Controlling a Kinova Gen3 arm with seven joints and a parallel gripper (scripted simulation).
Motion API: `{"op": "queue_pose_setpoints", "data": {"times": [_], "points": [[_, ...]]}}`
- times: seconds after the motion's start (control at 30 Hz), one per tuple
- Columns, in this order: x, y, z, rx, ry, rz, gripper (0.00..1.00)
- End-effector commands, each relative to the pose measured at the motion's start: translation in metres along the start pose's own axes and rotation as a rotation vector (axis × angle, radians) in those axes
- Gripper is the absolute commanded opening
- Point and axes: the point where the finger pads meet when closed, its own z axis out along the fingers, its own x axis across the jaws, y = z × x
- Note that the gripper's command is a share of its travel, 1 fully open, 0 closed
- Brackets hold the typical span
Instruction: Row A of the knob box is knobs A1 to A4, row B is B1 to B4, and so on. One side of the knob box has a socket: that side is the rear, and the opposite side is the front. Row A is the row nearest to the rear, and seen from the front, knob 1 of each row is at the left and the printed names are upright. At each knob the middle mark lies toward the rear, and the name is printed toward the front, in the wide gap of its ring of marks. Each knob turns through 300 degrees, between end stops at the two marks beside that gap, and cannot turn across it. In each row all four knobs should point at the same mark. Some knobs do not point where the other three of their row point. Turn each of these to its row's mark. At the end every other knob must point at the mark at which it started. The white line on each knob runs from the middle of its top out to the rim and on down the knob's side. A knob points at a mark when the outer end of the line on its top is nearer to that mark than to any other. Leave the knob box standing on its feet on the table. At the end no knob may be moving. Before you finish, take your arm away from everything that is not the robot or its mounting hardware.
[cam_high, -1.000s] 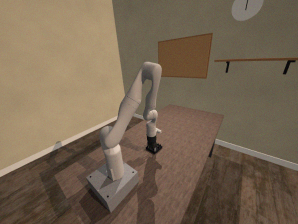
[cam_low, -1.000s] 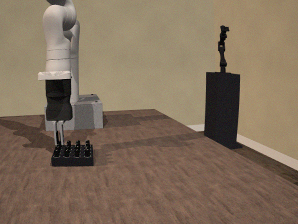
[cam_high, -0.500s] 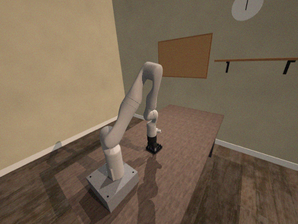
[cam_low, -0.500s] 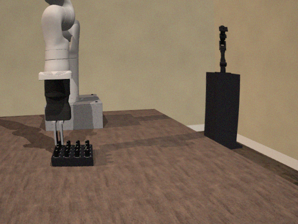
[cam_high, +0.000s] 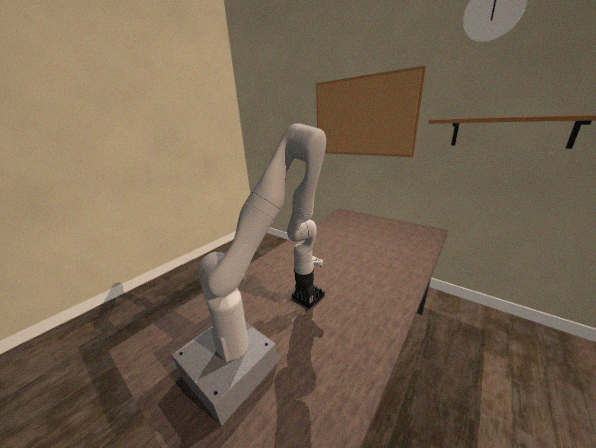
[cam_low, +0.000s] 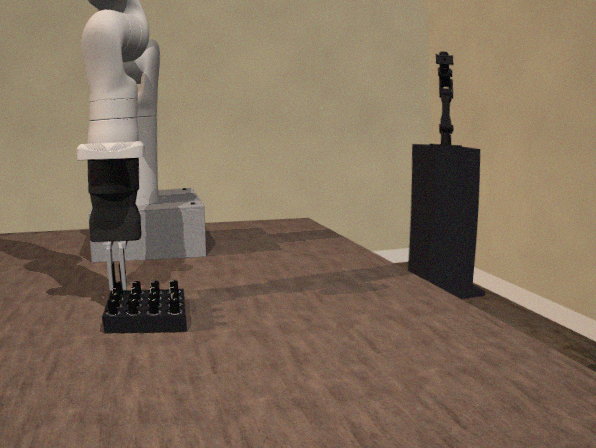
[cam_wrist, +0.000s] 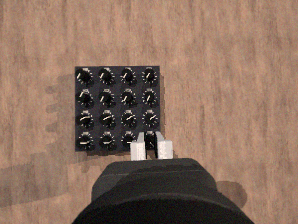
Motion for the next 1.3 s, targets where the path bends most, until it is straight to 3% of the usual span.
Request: {"op": "queue_pose_setpoints", "data": {"times": [0.0, 0.4, 0.43, 1.27], "points": [[0.0004, 0.0001, -0.0002, 0.0, 0.001, 0.0, 0.3], [0.0004, 0.0001, -0.0002, 0.0, 0.001, 0.0, 0.3], [0.0004, 0.0001, -0.0002, 0.0, 0.001, 0.0, 0.46], [0.0004, 0.0001, -0.0037, 0.0, 0.001, 0.0, 0.46]]}}
